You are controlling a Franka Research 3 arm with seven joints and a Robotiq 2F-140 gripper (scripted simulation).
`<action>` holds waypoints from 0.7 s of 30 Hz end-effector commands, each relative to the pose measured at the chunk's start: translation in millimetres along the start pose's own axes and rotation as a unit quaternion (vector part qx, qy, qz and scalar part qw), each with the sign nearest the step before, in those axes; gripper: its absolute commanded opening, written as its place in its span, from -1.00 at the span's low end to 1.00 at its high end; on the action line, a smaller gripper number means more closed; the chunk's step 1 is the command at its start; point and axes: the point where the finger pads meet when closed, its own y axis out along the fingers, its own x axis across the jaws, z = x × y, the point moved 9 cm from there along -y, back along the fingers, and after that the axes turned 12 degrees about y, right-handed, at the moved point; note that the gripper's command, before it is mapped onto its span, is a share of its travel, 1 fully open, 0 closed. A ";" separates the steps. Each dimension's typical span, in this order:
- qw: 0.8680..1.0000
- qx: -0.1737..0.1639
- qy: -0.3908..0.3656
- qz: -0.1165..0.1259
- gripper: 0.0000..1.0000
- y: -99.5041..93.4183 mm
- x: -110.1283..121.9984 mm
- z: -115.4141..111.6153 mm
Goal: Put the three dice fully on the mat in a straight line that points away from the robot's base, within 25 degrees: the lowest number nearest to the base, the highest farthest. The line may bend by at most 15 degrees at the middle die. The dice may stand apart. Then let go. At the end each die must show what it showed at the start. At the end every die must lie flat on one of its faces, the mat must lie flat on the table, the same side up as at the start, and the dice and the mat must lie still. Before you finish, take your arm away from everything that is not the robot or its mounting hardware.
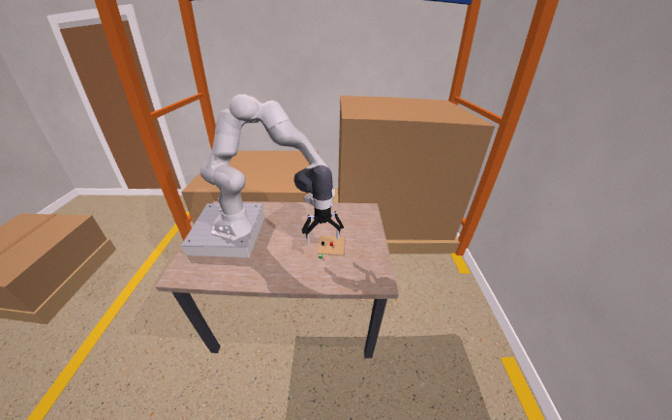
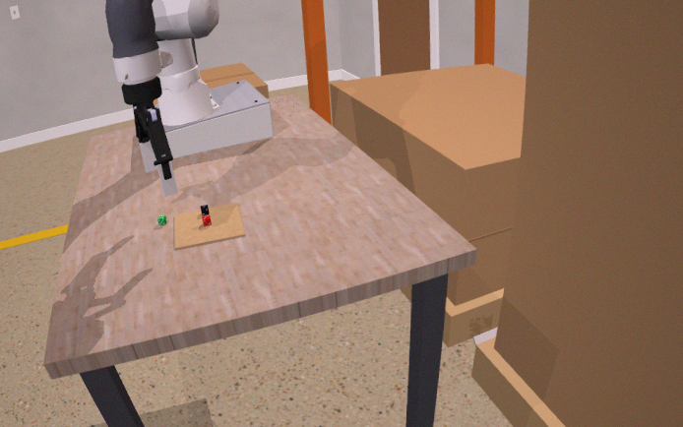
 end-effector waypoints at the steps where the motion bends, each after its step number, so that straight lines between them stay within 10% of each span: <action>1: 0.996 0.000 0.087 0.002 1.00 1.2 -3.4 -2.0; 18: 0.972 -0.002 0.234 -0.001 1.00 2.6 -13.6 -17.3; 19: 0.972 -0.002 0.234 -0.001 -0.63 2.6 -13.6 -17.3; 21: 0.972 -0.002 0.234 -0.001 -0.63 2.6 -13.6 -17.3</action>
